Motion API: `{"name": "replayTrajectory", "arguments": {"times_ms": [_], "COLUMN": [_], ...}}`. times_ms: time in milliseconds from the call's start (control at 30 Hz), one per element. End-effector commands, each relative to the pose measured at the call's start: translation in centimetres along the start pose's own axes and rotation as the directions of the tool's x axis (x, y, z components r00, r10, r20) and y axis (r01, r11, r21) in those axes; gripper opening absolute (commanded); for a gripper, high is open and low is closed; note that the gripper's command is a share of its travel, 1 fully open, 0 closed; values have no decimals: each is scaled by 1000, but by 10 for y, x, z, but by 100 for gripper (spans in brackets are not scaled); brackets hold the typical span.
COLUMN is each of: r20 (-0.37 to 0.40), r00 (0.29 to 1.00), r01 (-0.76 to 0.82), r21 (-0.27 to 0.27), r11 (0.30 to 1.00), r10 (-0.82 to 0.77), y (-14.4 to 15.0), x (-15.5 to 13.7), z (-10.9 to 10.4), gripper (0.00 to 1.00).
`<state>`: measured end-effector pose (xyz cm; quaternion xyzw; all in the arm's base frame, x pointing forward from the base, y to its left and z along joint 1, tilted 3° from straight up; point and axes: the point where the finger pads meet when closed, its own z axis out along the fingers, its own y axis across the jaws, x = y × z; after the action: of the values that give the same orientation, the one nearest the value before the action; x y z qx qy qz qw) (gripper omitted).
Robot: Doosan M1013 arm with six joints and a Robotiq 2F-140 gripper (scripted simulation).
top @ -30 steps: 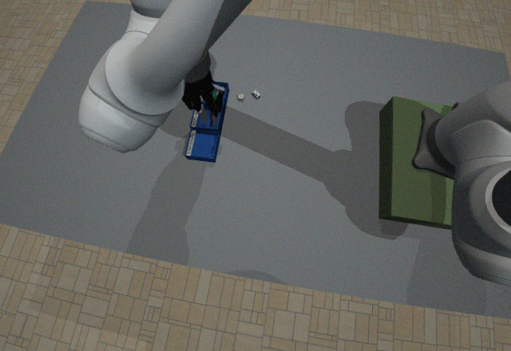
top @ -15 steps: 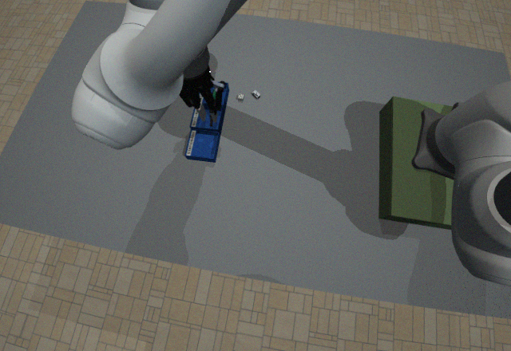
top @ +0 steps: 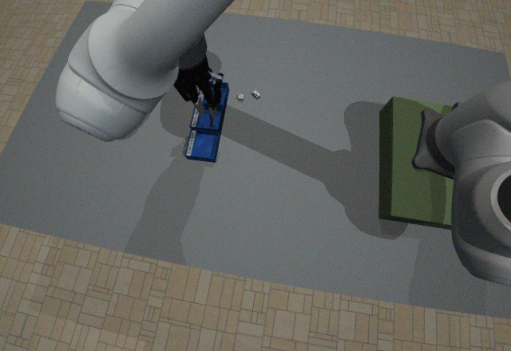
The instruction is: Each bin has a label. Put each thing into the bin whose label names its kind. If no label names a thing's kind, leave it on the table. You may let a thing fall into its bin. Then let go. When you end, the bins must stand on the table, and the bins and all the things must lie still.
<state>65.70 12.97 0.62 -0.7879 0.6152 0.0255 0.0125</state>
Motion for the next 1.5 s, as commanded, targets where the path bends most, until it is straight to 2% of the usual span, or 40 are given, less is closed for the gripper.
{"name": "replayTrajectory", "arguments": {"times_ms": [0,167,333,400,467,667,900,967,1000,1467], "r20": [0,0,0,0,0,-5,-3,-3,0,0], "r00": [1000,1000,975,975,939,849,696,696,668,668], "r01": [0,0,222,222,343,528,718,718,744,744], "r21": [0,0,0,0,0,-5,-5,-5,0,0], "r11": [1000,1000,975,975,939,849,696,696,668,668], "r10": [0,0,-222,-222,-343,-528,-718,-718,-744,-744], "y": [0,0,31,31,43,80,122,122,125,125], "x": [0,0,28,28,40,74,113,113,116,115], "z": [-9,-9,-10,-10,-10,-11,-12,-12,-12,-12], "gripper": [18,18,18,18,18,18,18,18,18,18]}}
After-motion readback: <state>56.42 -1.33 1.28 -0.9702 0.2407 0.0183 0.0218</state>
